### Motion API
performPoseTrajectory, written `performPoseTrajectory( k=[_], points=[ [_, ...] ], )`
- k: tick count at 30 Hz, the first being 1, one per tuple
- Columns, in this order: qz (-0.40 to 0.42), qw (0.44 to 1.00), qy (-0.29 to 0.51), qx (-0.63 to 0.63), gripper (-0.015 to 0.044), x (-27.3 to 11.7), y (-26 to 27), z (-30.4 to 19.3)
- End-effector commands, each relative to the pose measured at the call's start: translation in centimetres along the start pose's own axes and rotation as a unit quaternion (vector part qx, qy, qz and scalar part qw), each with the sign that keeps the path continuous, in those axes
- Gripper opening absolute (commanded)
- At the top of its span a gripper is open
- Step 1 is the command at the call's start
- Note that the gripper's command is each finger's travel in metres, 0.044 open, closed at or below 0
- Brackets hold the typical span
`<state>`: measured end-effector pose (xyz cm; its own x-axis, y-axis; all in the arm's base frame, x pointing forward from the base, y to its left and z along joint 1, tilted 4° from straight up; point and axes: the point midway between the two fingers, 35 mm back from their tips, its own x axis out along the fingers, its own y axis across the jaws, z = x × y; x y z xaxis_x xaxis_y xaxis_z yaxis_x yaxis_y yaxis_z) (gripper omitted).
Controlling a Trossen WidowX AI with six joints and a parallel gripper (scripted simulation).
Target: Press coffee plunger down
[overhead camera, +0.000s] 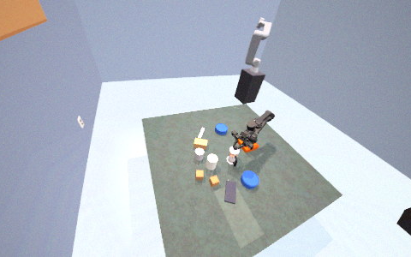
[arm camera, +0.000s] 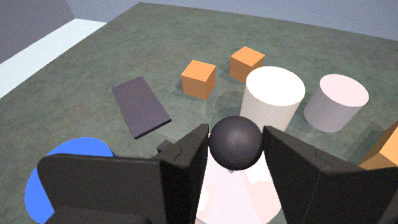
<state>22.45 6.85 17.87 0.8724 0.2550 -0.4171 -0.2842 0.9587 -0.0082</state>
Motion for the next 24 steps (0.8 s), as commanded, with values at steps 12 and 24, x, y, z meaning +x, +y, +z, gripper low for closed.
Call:
performPoseTrajectory(
  k=[12,24],
  points=[
    [0.000,1.000,0.001,0.000,0.0440,0.0,0.0,-0.1],
    [0.000,1.000,0.010,-0.002,0.0440,-5.4,0.1,5.2]
  ],
)
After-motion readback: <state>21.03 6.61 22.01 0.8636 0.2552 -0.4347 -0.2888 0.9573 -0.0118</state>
